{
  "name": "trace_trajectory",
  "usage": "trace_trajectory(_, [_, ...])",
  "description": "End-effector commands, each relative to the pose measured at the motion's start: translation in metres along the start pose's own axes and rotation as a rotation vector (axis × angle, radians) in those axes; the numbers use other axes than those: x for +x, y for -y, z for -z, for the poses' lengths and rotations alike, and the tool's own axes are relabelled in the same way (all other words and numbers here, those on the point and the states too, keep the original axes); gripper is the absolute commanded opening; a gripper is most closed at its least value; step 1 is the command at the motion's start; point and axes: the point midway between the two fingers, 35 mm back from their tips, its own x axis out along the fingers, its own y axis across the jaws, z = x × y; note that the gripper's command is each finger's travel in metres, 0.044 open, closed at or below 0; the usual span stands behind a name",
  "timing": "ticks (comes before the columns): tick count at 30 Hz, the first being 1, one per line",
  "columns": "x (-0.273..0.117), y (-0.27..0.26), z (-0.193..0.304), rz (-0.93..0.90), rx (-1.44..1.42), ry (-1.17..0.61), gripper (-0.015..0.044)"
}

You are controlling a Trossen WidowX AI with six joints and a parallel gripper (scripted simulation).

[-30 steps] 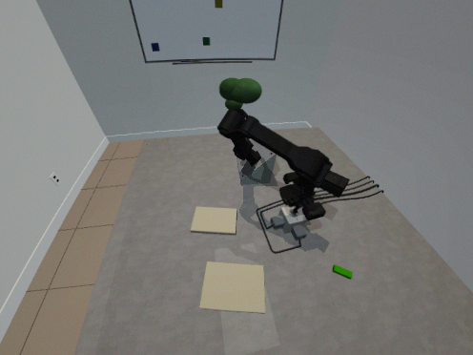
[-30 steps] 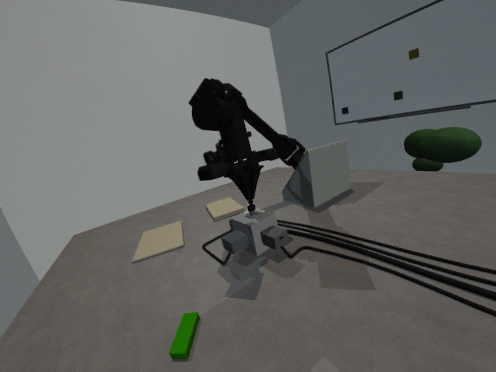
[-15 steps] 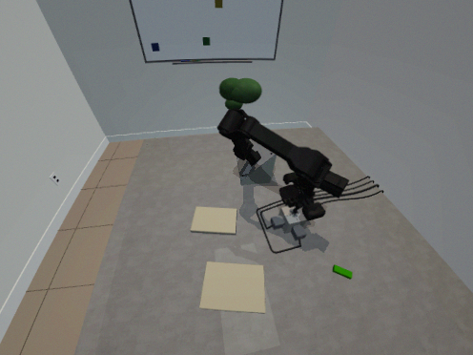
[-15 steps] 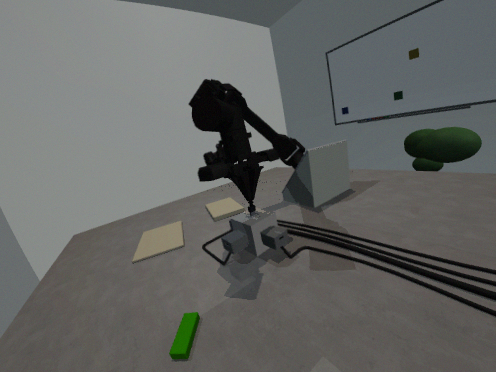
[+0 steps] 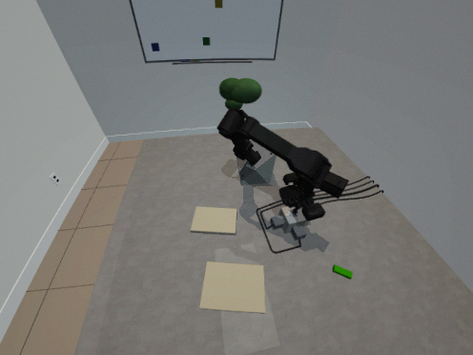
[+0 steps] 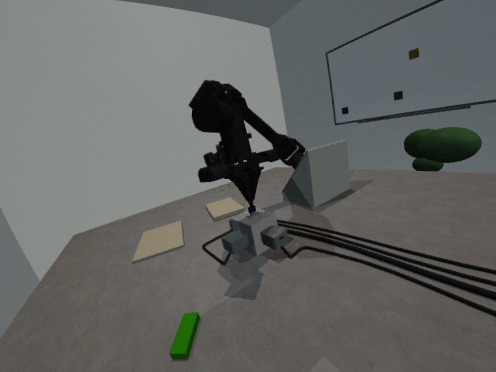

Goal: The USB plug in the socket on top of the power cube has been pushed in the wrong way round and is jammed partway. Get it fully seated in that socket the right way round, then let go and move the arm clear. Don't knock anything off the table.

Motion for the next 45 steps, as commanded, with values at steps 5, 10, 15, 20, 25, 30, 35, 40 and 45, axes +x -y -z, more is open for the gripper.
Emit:
trace_trajectory(5, [0.0007,-0.0003,-0.0003,-0.003,-0.006,0.0,0.0])
trace_trajectory(10, [0.0013,-0.0003,-0.0003,-0.003,-0.006,0.0,0.0])
trace_trajectory(15, [0.0019,-0.0003,-0.0004,-0.003,-0.006,0.0,0.0])
trace_trajectory(20, [0.0025,-0.0003,-0.0004,-0.003,-0.006,0.0,0.0])
trace_trajectory(25, [0.0031,-0.0003,-0.0005,-0.003,-0.006,0.0,0.0])
trace_trajectory(30, [0.0038,-0.0003,-0.0005,-0.003,-0.006,0.0,0.0])
trace_trajectory(35, [0.0044,-0.0003,-0.0006,-0.003,-0.006,0.0,0.0])
trace_trajectory(40, [0.005,-0.0003,-0.0007,-0.003,-0.006,0.0,0.0])
trace_trajectory(45, [0.0056,-0.0003,-0.0007,-0.003,-0.006,0.0,0.0])
